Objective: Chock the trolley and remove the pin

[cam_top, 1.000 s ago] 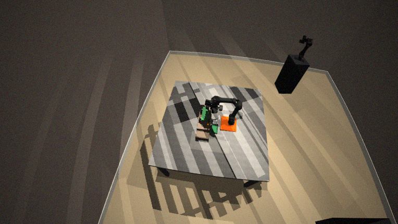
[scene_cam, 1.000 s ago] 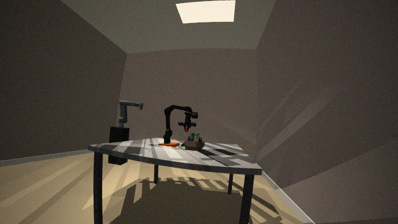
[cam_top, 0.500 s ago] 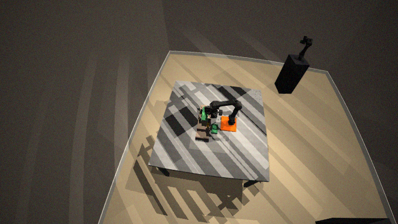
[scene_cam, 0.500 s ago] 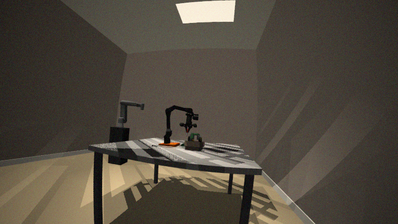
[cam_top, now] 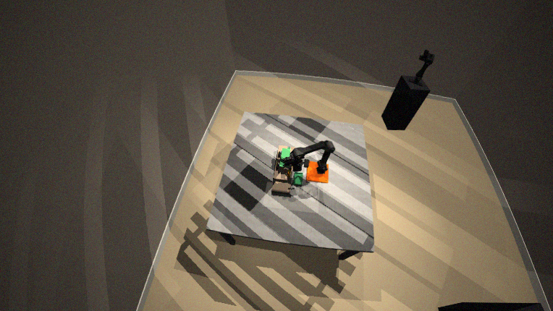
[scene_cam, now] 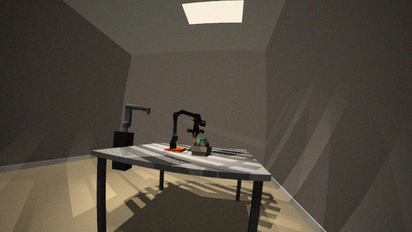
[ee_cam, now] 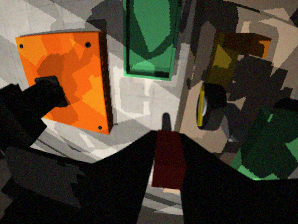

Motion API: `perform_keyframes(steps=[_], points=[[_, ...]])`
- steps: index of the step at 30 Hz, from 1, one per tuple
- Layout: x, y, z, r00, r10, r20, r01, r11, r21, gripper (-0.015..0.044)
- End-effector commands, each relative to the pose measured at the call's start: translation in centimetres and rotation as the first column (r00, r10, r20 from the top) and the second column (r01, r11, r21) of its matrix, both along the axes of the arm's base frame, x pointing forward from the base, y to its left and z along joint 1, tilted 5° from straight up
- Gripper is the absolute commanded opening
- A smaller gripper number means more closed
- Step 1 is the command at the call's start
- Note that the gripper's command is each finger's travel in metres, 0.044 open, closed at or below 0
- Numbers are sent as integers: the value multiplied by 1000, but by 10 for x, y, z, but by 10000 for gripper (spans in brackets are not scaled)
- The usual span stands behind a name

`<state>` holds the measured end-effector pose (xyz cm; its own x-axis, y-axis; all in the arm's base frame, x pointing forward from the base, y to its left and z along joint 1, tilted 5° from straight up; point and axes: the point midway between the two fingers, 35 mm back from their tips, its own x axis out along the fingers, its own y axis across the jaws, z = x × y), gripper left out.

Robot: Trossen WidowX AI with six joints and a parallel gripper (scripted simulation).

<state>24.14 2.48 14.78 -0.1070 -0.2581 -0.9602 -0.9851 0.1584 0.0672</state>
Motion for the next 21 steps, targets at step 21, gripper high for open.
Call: perform_keyframes(steps=[21], points=[[2,47,-9,983,182,-23,-180,982,63,0]])
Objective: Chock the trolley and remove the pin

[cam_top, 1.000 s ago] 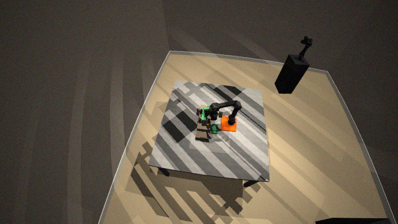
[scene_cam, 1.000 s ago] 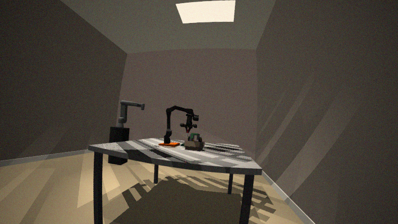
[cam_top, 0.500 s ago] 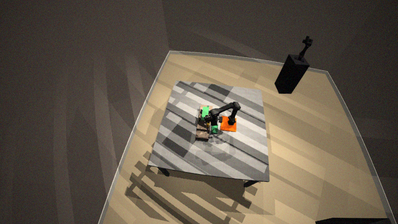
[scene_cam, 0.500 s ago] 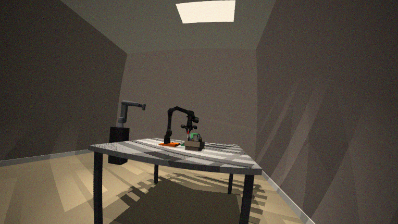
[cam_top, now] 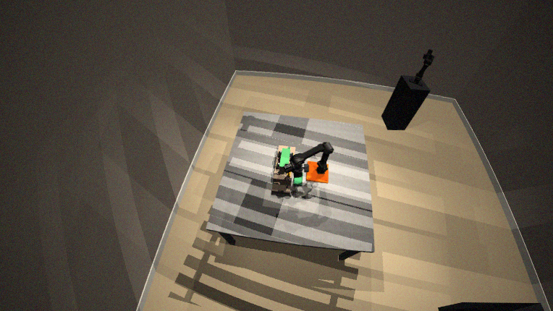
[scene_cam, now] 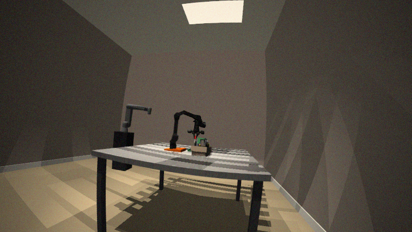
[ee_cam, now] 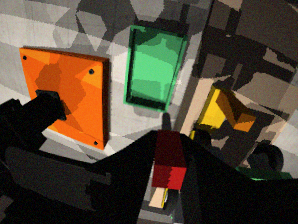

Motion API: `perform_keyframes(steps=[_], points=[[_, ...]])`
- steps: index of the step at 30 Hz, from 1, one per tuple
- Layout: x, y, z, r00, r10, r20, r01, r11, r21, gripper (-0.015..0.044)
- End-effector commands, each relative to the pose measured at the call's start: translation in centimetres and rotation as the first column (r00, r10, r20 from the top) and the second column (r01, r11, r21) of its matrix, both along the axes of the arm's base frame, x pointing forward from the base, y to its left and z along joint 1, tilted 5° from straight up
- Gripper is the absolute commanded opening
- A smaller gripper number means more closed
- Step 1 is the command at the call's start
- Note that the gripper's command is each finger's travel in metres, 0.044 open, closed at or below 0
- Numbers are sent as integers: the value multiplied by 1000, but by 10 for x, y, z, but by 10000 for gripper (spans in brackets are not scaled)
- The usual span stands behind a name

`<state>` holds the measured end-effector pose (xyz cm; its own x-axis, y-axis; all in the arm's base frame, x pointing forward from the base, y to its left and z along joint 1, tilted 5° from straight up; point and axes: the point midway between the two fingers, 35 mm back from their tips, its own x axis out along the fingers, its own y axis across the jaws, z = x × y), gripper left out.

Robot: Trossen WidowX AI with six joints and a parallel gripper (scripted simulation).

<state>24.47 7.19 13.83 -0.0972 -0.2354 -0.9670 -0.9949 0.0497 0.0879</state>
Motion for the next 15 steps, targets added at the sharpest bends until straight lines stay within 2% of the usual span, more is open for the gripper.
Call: perform_keyframes(steps=[1,15], points=[[-1,0,0,994,105,-15,-104,994,35,0],[-2,-3,0,867,498,-30,-488,859,155,0]])
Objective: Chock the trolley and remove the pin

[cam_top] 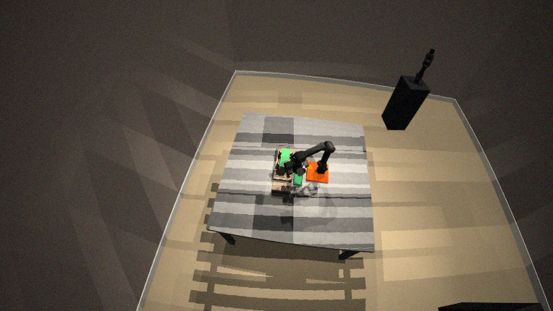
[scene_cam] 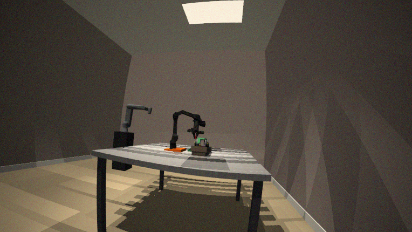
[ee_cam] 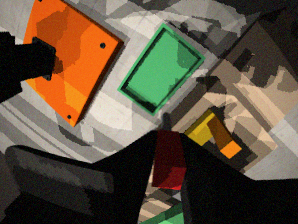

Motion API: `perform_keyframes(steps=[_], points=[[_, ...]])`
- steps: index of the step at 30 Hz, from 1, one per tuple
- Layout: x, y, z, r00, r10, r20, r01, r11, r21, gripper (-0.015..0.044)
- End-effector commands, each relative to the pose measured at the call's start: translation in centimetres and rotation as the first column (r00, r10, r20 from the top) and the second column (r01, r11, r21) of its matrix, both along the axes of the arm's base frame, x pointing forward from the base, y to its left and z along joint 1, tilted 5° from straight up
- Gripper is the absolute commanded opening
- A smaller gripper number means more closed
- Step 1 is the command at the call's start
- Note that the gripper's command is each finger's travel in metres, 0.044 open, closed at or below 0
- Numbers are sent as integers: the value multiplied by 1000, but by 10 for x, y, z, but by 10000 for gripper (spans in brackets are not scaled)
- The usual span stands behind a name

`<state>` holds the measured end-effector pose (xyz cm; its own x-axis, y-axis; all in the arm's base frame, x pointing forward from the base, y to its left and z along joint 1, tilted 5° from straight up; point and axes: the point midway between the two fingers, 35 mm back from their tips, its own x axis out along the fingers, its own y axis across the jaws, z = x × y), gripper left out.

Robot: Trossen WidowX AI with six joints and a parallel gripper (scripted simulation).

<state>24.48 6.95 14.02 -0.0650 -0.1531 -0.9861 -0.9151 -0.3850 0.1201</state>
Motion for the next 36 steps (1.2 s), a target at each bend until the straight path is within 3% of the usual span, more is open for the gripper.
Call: perform_keyframes(steps=[1,12,24,30,36], points=[[-2,-1,-2,993,113,-18,-113,993,33,0],[-3,-3,-2,904,428,-27,-422,899,121,0],[-2,-5,-1,696,718,17,-707,679,198,0],[-2,-6,-1,560,827,54,-814,537,219,0],[-2,-7,-1,544,837,59,-825,520,221,0]])
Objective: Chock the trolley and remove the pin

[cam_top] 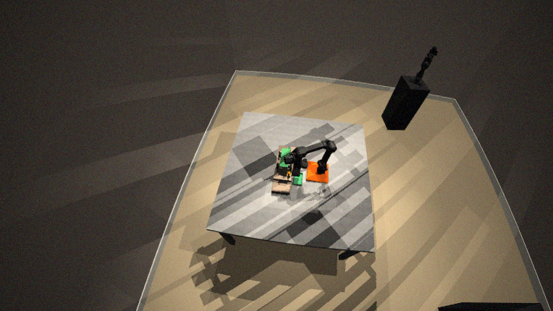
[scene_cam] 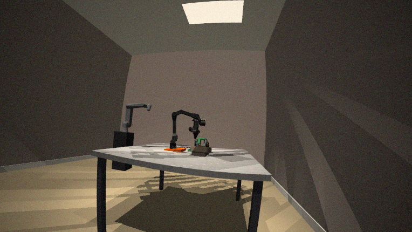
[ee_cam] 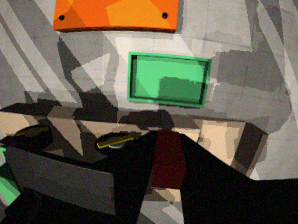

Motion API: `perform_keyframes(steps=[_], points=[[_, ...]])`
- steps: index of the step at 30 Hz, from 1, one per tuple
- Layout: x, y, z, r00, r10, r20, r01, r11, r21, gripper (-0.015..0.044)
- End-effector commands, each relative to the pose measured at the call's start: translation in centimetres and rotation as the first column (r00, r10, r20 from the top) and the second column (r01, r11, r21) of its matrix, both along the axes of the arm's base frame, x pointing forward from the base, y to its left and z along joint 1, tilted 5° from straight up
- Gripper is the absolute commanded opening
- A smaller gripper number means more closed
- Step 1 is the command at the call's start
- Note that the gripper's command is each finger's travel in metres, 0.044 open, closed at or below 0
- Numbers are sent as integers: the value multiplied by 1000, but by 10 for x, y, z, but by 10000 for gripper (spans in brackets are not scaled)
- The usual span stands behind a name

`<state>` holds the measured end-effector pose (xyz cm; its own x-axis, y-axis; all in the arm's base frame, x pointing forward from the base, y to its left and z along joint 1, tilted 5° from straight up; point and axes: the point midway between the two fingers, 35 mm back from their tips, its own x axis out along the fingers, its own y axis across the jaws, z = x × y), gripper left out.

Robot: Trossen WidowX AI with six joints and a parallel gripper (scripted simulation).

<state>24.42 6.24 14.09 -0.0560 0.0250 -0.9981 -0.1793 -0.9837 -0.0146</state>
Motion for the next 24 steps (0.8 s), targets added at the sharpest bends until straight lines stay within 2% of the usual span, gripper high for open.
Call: perform_keyframes(steps=[1,16,24], points=[[-2,1,-2,1000,18,-5,-18,1000,8,0],[-28,5,-20,1000,22,-8,-22,1000,13,0],[-26,11,-38,1000,10,19,-13,989,149,0]])
